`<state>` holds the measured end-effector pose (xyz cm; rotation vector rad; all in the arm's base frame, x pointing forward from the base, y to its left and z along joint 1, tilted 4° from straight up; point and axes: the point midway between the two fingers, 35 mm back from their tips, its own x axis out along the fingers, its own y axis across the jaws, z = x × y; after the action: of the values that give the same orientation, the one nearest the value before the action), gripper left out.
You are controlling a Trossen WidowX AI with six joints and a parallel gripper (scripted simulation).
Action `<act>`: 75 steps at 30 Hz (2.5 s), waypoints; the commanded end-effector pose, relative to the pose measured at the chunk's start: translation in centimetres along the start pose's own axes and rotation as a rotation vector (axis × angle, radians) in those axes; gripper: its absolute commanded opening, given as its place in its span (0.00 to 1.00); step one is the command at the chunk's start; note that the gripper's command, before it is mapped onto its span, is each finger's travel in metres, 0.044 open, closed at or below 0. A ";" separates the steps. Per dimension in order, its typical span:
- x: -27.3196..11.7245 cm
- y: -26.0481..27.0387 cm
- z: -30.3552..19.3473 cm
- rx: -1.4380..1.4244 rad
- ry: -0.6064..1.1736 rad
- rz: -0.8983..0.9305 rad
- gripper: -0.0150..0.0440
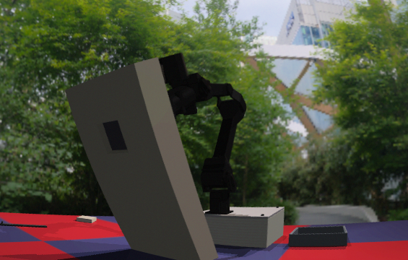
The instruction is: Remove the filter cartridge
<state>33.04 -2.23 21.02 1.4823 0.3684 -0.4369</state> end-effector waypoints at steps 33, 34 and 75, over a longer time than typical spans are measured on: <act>0.7 -0.1 0.0 -0.201 0.000 -0.005 0.25; 0.7 -0.1 0.0 -0.235 0.000 -0.005 0.25; 0.7 -0.1 0.0 -1.663 0.004 -0.005 0.25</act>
<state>33.21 -2.22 20.84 -0.0307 0.5195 -0.0483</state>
